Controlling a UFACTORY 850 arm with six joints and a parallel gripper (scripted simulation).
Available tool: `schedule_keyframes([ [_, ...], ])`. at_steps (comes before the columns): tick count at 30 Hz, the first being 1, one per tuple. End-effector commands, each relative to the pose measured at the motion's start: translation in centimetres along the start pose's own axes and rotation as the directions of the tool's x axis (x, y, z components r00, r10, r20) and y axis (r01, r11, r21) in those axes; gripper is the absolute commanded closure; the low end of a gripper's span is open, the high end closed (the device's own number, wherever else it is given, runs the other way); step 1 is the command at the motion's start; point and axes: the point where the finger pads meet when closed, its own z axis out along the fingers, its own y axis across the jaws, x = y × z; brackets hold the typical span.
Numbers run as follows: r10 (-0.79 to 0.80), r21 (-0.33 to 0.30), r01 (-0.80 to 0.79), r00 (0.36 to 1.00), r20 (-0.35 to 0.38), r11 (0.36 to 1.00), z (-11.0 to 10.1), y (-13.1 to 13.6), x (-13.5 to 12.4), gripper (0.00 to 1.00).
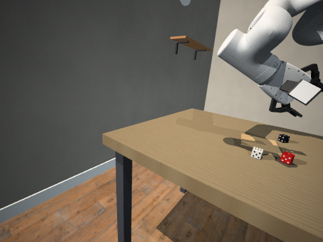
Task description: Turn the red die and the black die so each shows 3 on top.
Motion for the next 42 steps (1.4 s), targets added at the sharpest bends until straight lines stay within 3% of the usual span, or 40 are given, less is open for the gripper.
schedule_keyframes([
  [1,0.092,-0.147,-0.094,0.996,-0.015,0.985,1.1,0.7,-3.4,0.00],
  [6,0.161,-0.270,-0.168,0.986,-0.045,0.948,2.1,1.4,-6.4,0.00],
  [9,0.170,-0.287,-0.177,0.984,-0.050,0.942,2.2,1.5,-6.8,0.00],
  [10,0.204,-0.361,-0.219,0.976,-0.078,0.906,2.8,1.8,-8.6,0.00],
  [16,0.240,-0.458,-0.271,0.963,-0.126,0.847,3.7,2.2,-10.9,0.00],
  [24,0.261,-0.624,-0.355,0.935,-0.241,0.696,5.5,2.5,-14.5,0.00],
  [26,0.261,-0.624,-0.355,0.935,-0.241,0.696,5.5,2.5,-14.5,0.00],
  [28,0.249,-0.677,-0.383,0.924,-0.291,0.629,6.3,2.4,-15.5,0.00],
  [32,0.231,-0.712,-0.401,0.916,-0.329,0.576,6.9,2.2,-16.1,0.00],
  [36,0.183,-0.762,-0.429,0.902,-0.391,0.485,8.1,1.7,-16.6,0.00],
  [42,0.154,-0.780,-0.440,0.896,-0.417,0.445,8.7,1.3,-16.6,0.00],
])
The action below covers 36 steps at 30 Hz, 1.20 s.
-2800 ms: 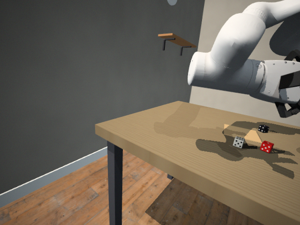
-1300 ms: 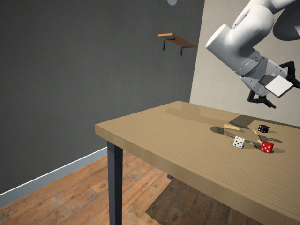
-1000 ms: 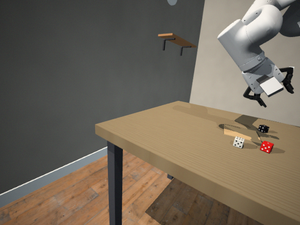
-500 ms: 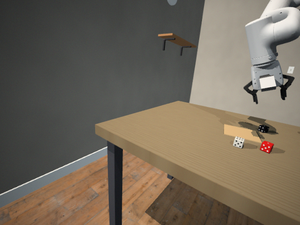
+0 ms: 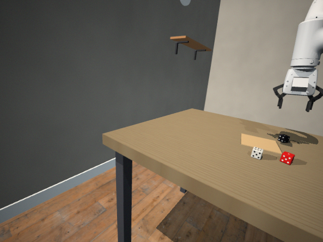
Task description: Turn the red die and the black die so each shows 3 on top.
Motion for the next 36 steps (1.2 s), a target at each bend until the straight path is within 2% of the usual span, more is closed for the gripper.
schedule_keyframes([
  [1,0.013,-0.056,-0.015,0.999,-0.031,0.998,0.0,-0.2,-0.4,0.00],
  [21,0.013,-0.056,-0.015,0.999,-0.031,0.998,0.4,-0.2,-0.4,0.00],
  [25,0.013,-0.056,-0.015,0.999,-0.031,0.998,2.3,-0.1,-0.3,0.00],
  [33,0.013,-0.056,-0.015,0.999,-0.031,0.998,8.0,0.3,-0.2,0.00],
  [36,0.013,-0.056,-0.015,0.999,-0.031,0.998,8.5,0.4,-0.2,0.00],
])
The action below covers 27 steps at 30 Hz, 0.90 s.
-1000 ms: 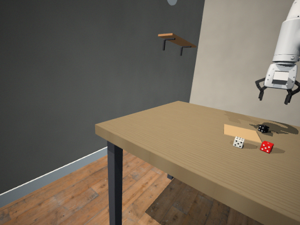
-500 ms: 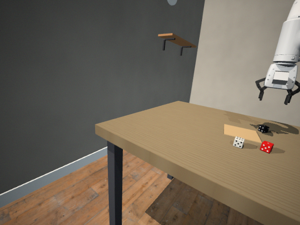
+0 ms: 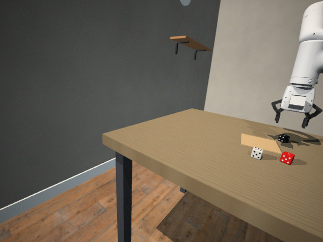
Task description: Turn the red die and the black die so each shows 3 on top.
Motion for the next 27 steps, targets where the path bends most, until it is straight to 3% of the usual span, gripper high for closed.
schedule_keyframes([
  [1,0.004,-0.010,-0.004,1.000,0.003,1.000,2.39,0.48,0.05,0.00],
  [6,0.004,-0.010,-0.004,1.000,0.003,1.000,3.36,0.50,0.04,0.00],
  [27,0.004,-0.010,-0.004,1.000,0.003,1.000,3.36,0.50,0.04,0.00],
])
